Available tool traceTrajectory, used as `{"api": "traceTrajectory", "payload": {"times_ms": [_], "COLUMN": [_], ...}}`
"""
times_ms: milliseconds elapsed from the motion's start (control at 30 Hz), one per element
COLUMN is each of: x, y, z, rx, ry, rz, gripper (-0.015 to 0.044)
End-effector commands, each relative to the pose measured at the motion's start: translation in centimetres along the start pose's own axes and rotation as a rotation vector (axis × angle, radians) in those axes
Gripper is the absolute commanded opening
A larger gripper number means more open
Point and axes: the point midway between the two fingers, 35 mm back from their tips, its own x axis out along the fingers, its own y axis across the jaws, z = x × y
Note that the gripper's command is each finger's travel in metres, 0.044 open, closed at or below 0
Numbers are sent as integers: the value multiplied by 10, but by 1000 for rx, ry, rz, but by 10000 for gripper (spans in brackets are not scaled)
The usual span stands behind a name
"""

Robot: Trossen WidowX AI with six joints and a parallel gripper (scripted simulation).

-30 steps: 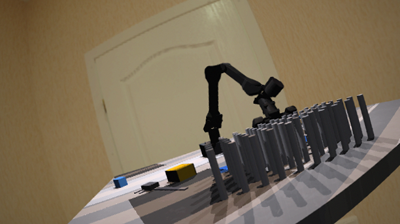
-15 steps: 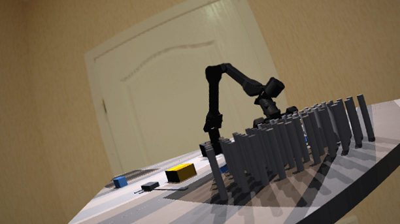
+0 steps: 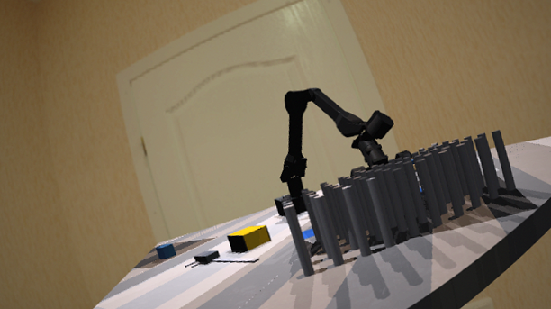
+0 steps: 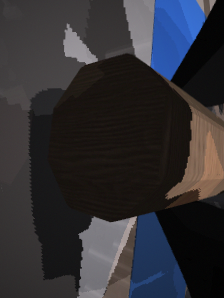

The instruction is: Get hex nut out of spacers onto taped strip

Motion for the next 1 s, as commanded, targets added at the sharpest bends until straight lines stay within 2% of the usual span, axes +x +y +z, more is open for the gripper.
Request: {"api": "traceTrajectory", "payload": {"times_ms": [0,967], "x": [3,-7], "y": [0,2], "z": [2,17], "rx": [-6,-3], "ry": [-3,-6], "rz": [-1,3], "gripper": [0,0]}}
